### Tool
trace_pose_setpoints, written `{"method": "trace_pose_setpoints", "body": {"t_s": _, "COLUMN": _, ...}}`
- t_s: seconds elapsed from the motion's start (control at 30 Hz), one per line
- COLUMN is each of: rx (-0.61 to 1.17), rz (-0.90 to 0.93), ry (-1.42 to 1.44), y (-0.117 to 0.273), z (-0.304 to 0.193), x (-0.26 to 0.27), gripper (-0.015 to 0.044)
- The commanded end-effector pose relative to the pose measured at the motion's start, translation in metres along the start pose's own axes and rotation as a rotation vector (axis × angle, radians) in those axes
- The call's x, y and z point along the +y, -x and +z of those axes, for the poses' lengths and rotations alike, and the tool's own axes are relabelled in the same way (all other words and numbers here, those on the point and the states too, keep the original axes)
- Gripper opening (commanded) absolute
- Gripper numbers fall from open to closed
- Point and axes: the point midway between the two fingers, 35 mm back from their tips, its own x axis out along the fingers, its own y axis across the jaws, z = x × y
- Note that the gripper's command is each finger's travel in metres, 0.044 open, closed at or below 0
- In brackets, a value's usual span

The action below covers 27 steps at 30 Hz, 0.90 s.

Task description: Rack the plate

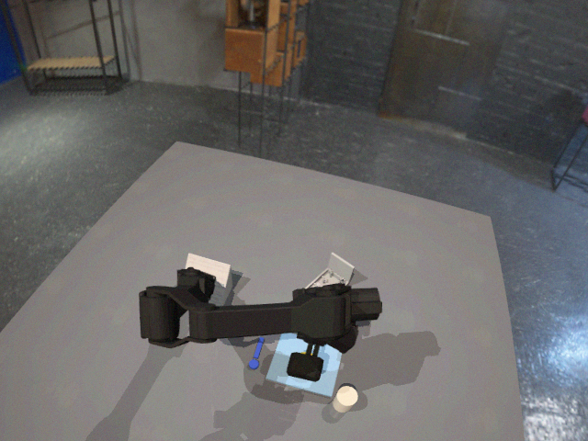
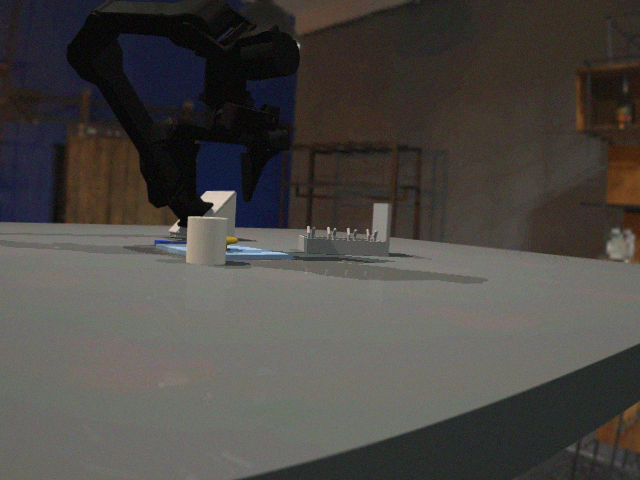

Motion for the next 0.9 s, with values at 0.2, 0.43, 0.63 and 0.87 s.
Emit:
{"method": "trace_pose_setpoints", "body": {"t_s": 0.2, "rx": 0.019, "rz": -0.020, "ry": -0.023, "y": -0.010, "z": 0.000, "x": -0.005, "gripper": 0.0400}}
{"method": "trace_pose_setpoints", "body": {"t_s": 0.43, "rx": 0.019, "rz": -0.019, "ry": -0.023, "y": -0.021, "z": 0.001, "x": -0.006, "gripper": 0.0400}}
{"method": "trace_pose_setpoints", "body": {"t_s": 0.63, "rx": 0.019, "rz": -0.019, "ry": -0.023, "y": -0.031, "z": 0.001, "x": -0.006, "gripper": 0.0400}}
{"method": "trace_pose_setpoints", "body": {"t_s": 0.87, "rx": 0.019, "rz": -0.020, "ry": -0.023, "y": -0.042, "z": 0.001, "x": -0.007, "gripper": 0.0400}}
